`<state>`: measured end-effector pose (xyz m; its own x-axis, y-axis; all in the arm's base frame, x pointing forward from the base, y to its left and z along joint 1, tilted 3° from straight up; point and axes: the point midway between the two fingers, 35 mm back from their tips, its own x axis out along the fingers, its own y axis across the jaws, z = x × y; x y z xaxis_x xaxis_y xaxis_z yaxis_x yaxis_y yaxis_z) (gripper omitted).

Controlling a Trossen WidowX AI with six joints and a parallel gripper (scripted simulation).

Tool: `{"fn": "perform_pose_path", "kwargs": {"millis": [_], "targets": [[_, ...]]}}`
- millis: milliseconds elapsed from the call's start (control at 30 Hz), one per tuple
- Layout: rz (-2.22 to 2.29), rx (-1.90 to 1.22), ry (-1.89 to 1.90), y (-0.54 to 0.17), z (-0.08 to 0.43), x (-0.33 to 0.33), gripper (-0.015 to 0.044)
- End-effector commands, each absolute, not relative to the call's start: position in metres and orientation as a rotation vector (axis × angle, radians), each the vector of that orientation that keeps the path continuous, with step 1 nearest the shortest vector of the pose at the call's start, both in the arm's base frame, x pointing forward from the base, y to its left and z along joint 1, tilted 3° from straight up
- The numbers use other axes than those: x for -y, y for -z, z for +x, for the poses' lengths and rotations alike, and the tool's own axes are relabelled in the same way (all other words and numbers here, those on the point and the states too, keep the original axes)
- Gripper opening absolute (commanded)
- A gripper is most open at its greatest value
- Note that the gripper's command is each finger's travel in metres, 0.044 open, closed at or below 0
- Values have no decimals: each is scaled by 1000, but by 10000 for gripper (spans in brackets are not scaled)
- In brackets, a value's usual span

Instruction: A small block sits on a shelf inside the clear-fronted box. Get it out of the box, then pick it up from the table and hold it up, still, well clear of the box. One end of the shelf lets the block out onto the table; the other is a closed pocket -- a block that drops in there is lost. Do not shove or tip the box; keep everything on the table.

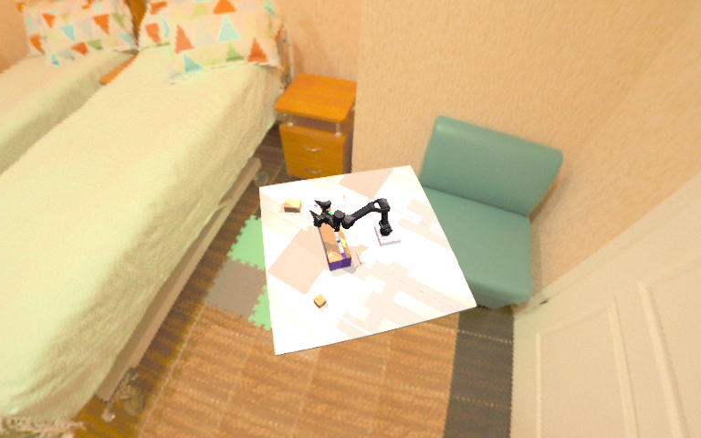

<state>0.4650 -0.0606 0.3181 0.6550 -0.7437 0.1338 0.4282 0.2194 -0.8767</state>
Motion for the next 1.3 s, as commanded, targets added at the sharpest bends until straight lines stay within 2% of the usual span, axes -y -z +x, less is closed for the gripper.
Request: {"fn": "perform_pose_path", "kwargs": {"millis": [0,267,433,667,1033,1267], "targets": [[-1069,-347,828,-317,466,61,400],[-765,-393,509,-266,498,66,400],[-390,-569,335,-216,492,67,400],[295,-939,313,-159,436,60,400],[959,-1267,554,-141,366,54,400],[1343,-1500,850,-139,315,35,400]]}}
